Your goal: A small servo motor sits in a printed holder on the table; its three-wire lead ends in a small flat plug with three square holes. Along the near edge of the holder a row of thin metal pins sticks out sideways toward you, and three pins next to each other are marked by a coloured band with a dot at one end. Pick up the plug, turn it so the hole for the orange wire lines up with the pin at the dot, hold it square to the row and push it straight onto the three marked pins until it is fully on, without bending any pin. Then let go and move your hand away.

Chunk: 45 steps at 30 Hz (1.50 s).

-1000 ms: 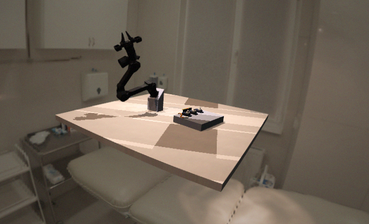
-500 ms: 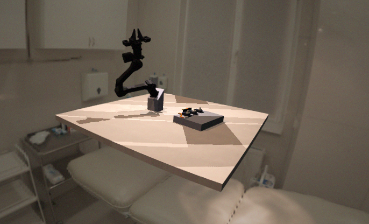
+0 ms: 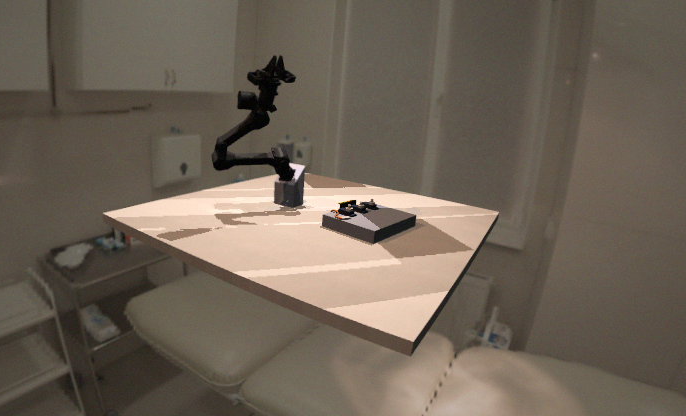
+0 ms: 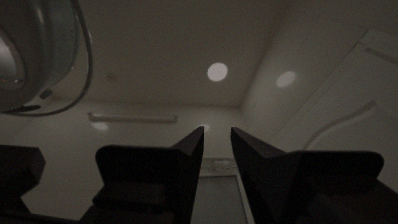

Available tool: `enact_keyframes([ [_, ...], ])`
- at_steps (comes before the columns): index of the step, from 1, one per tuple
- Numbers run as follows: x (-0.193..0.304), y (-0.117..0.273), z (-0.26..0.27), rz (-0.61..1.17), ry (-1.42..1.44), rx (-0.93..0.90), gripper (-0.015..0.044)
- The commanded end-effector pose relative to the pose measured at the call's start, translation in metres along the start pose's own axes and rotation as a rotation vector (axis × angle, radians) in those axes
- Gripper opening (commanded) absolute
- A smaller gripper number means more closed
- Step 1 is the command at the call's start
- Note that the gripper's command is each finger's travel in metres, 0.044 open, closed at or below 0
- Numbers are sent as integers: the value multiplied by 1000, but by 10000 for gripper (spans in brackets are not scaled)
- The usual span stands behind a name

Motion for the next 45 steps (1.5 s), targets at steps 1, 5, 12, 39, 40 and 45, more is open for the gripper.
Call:
enact_keyframes([
  [1,11,-1,10,55,-44,-41,115],
  [5,25,-1,19,123,-93,-80,115],
  [12,51,2,34,256,-192,-132,115],
  [39,160,50,63,870,-604,-61,115],
  [40,164,53,64,894,-620,-50,115],
  [45,183,69,64,1015,-698,20,115],
])
Point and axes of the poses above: the point midway between the two fingers, 35 mm back from their tips, its own y axis back along the fingers, its own z axis across the jaws, x = y × z, the point moved 7 cm from there along y, back along the fingers, and after that the axes turned 7 degrees about y, right-handed, at the moved point
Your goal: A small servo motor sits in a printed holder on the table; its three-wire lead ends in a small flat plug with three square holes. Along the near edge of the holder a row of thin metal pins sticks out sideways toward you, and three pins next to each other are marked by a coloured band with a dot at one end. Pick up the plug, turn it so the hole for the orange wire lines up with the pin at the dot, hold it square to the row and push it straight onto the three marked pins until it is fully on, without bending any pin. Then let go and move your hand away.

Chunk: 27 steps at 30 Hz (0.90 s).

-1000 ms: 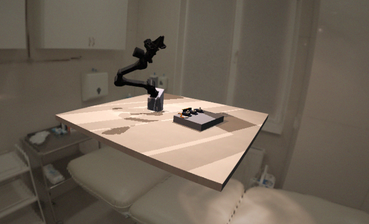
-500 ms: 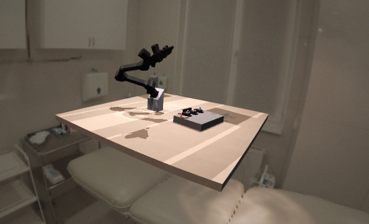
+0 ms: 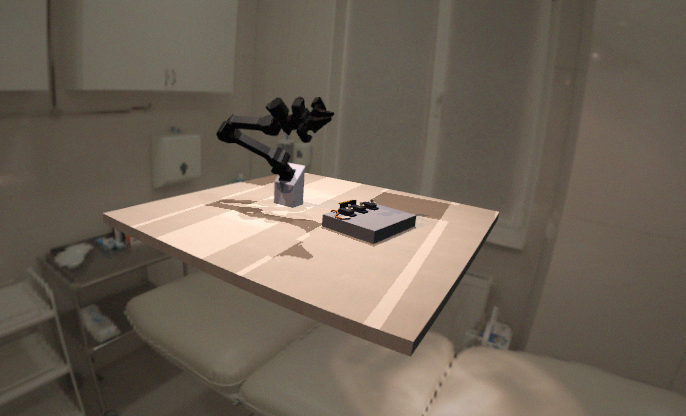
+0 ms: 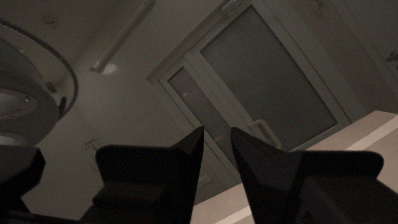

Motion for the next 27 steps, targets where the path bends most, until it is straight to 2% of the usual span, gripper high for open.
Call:
enact_keyframes([
  [1,15,-3,-9,71,-74,42,115],
  [27,83,-62,-35,700,312,126,115],
])
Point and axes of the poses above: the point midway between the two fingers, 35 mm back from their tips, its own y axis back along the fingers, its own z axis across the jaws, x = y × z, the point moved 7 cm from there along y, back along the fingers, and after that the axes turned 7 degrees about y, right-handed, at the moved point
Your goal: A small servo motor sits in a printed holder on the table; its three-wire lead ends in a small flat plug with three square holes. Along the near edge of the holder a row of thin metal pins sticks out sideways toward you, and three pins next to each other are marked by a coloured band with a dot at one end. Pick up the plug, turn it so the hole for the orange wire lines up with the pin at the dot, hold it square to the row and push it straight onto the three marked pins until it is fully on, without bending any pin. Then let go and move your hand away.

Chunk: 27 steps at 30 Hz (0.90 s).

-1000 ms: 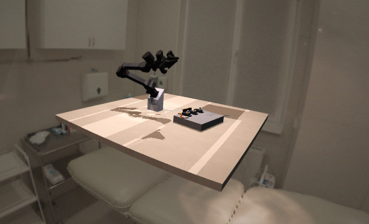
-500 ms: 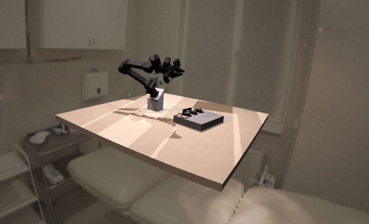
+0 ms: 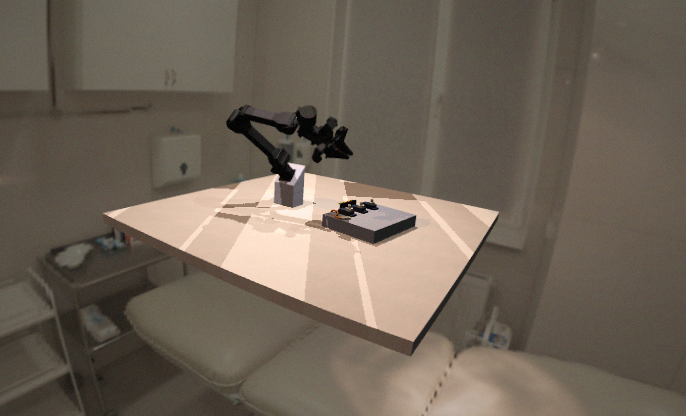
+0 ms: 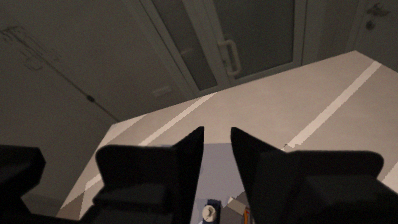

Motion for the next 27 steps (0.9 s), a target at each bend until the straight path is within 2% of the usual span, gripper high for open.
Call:
enact_keyframes([
  [1,5,-11,0,83,65,5,115],
  [27,51,-81,2,689,622,-106,115],
])
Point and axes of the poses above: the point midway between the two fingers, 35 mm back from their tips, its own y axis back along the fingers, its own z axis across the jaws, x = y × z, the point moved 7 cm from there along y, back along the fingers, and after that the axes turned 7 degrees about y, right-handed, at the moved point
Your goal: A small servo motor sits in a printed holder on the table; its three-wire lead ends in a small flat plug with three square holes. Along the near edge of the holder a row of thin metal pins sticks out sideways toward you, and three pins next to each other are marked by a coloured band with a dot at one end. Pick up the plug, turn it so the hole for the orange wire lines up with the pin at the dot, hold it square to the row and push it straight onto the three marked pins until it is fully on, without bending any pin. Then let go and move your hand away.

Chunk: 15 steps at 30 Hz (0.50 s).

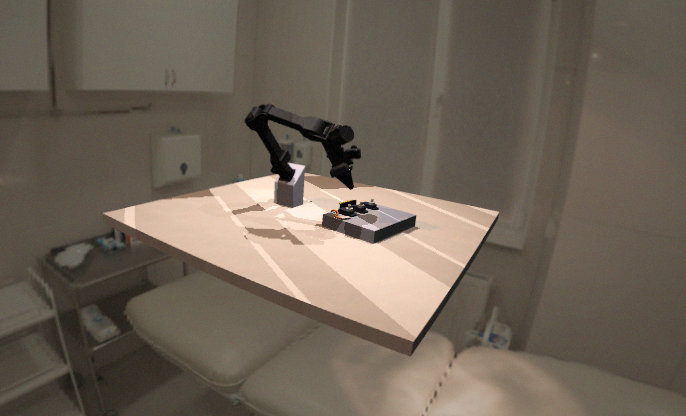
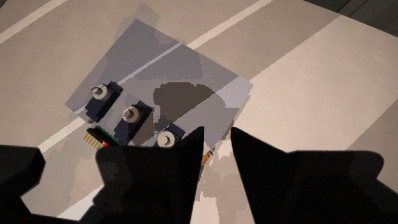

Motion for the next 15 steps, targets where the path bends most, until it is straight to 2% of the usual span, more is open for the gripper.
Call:
enact_keyframes([
  [1,1,-11,2,73,82,-24,115],
  [15,4,-50,9,344,444,-157,115],
])
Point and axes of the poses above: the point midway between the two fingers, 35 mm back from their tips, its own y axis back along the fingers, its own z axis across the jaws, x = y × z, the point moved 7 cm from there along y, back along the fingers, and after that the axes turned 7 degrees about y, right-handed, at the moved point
